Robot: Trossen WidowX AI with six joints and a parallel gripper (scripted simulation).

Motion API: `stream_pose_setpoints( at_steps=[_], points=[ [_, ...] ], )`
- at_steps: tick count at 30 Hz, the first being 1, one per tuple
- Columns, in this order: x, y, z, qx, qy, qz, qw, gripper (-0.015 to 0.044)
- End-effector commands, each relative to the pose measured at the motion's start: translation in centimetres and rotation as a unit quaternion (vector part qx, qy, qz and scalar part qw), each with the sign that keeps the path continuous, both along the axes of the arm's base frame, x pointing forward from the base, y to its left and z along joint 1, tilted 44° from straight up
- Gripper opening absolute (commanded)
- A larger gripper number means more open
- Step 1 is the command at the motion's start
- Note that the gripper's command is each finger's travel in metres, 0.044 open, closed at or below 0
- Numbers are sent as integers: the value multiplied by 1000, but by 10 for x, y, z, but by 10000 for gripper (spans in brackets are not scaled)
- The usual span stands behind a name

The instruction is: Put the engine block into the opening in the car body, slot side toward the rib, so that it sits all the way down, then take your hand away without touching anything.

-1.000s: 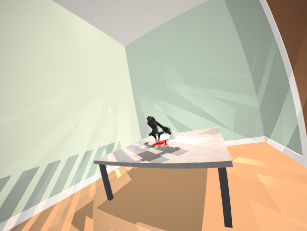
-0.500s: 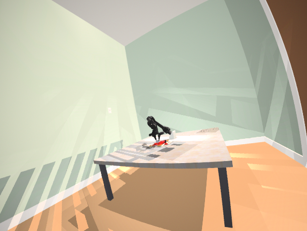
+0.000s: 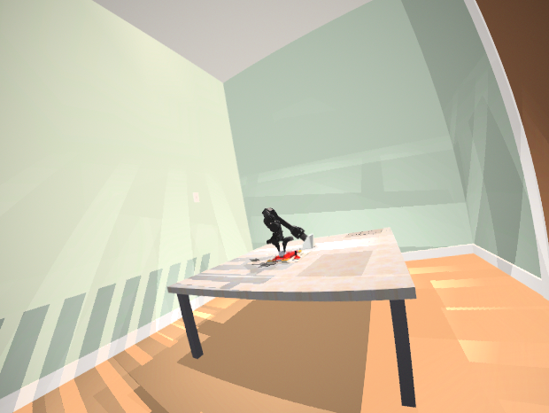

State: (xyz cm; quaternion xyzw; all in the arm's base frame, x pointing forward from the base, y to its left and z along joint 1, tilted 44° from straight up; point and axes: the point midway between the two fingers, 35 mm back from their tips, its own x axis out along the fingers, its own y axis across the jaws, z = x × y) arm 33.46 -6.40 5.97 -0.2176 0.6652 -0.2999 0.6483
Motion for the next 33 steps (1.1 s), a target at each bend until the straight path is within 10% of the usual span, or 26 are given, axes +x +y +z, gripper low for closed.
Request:
stream_pose_setpoints(
  at_steps=[1,33],
  points=[
    [-1,-2,0,-2,6,9,1000,159],
    [-1,-8,-7,-1,13,16,1000,159]
  ],
)
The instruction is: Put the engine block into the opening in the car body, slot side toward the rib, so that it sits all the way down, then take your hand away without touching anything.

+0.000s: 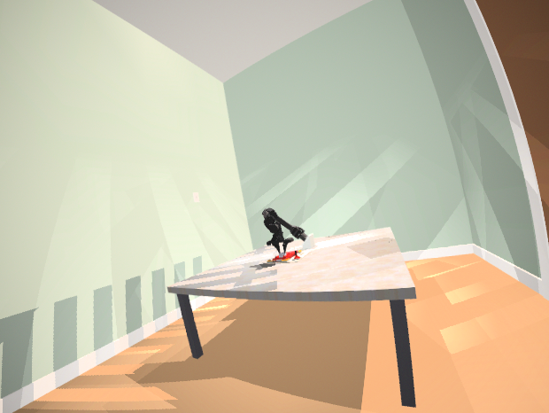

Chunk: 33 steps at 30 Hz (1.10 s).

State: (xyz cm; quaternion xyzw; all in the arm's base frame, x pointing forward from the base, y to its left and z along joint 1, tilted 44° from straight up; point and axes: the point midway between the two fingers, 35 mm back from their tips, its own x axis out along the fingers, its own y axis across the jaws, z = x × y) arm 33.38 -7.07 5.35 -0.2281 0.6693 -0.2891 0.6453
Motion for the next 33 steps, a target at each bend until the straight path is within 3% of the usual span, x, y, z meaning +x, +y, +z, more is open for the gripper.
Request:
stream_pose_setpoints(
  at_steps=[1,13,24,33],
  points=[
    [-1,-1,-1,-2,3,4,1000,159],
    [-1,-3,-3,-3,2,3,1000,159],
    [0,-2,-2,0,0,0,1000,440],
    [0,-2,-2,0,0,0,1000,440]
  ],
)
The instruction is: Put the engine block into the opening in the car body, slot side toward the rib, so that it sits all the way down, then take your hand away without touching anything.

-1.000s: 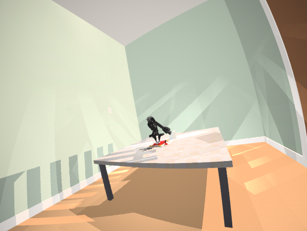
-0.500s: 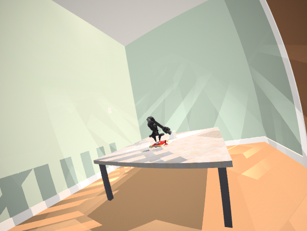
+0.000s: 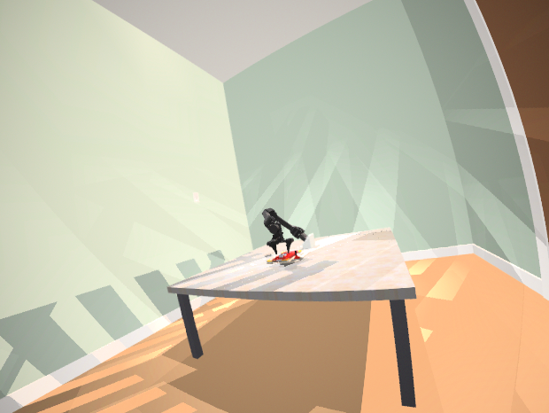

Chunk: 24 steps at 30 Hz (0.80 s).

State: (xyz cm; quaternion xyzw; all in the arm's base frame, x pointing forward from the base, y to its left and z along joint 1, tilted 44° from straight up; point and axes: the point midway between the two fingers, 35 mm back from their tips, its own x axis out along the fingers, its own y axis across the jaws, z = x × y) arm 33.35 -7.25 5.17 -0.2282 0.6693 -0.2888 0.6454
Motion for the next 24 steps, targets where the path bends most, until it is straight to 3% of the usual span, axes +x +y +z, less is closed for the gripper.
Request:
stream_pose_setpoints(
  at_steps=[1,13,24],
  points=[
    [0,0,0,0,0,0,1000,440],
    [1,9,9,-2,2,3,1000,440],
    [1,9,9,-2,2,3,1000,151]
  ],
)
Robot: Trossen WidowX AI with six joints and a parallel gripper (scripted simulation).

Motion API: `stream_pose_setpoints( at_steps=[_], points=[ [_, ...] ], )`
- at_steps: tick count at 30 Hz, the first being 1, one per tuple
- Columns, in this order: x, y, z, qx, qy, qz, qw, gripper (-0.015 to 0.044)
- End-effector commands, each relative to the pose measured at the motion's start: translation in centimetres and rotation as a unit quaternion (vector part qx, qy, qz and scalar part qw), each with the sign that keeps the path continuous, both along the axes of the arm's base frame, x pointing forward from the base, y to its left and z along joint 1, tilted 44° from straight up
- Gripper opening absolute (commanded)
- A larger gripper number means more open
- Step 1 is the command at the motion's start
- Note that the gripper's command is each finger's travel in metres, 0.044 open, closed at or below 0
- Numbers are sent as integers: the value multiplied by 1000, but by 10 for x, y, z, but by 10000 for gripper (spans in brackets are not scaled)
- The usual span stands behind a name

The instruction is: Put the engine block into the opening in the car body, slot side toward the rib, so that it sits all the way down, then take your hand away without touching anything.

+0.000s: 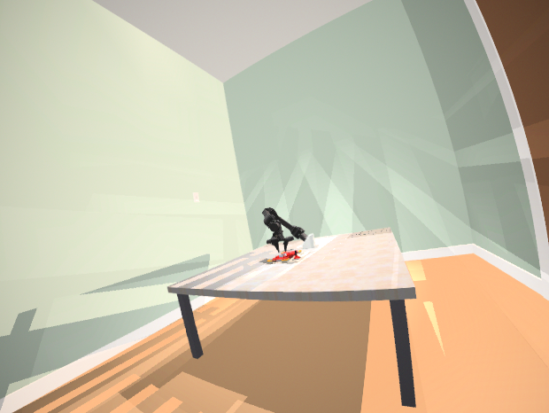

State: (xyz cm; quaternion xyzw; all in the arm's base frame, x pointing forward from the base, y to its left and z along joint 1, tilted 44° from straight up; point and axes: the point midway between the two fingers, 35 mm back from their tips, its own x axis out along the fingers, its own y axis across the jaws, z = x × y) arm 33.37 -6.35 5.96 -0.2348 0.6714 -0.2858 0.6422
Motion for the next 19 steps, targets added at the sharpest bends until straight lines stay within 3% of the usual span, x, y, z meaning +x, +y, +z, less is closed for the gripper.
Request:
stream_pose_setpoints(
  at_steps=[1,6,19],
  points=[
    [1,0,1,0,-4,-2,1000,125],
    [1,0,1,0,-4,-2,1000,0],
    [1,0,1,0,-4,-2,1000,0]
  ],
)
